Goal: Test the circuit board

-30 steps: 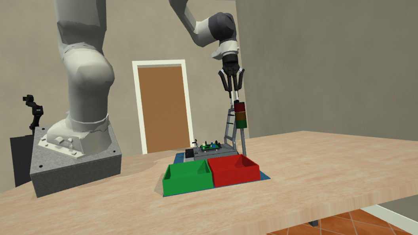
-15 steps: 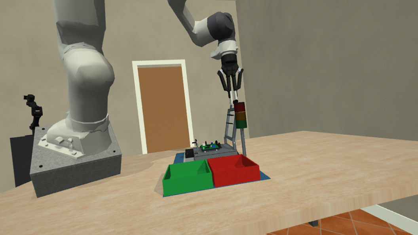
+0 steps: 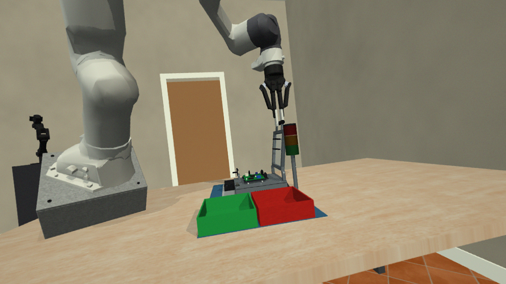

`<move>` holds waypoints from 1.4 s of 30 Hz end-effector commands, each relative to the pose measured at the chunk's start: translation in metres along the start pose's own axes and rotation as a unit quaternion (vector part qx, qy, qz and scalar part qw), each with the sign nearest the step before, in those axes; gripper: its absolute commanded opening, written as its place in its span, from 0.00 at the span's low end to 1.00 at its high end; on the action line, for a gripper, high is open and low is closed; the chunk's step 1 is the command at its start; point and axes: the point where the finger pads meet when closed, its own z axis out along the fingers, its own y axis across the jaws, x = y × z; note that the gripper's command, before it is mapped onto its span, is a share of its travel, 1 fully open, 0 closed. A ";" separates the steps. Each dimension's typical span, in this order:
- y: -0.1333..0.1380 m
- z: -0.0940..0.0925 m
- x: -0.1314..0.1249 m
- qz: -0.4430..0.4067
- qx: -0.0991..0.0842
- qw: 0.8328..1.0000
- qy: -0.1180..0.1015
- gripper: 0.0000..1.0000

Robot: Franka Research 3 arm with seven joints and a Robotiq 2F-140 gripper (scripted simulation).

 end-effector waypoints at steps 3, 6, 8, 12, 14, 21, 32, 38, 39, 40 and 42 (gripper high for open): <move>-0.014 0.001 -0.001 0.003 0.006 1.000 -0.005 0.00; -0.020 0.000 -0.001 0.003 0.006 1.000 -0.005 0.00; -0.024 0.000 -0.001 0.003 0.006 1.000 -0.005 0.00; -0.028 0.000 -0.001 0.003 0.006 1.000 -0.005 0.00; -0.032 0.000 -0.001 0.003 0.006 1.000 -0.005 0.00; -0.049 0.001 -0.001 0.003 0.006 1.000 -0.005 0.00; -0.072 0.005 -0.001 0.003 0.006 1.000 -0.005 0.00; -0.088 0.009 -0.001 0.003 0.006 1.000 -0.005 0.00; -0.091 0.010 -0.001 0.003 0.006 1.000 -0.005 0.00; -0.094 0.011 -0.001 0.003 0.006 1.000 -0.005 0.00; -0.099 0.013 -0.001 0.003 0.006 1.000 -0.005 0.00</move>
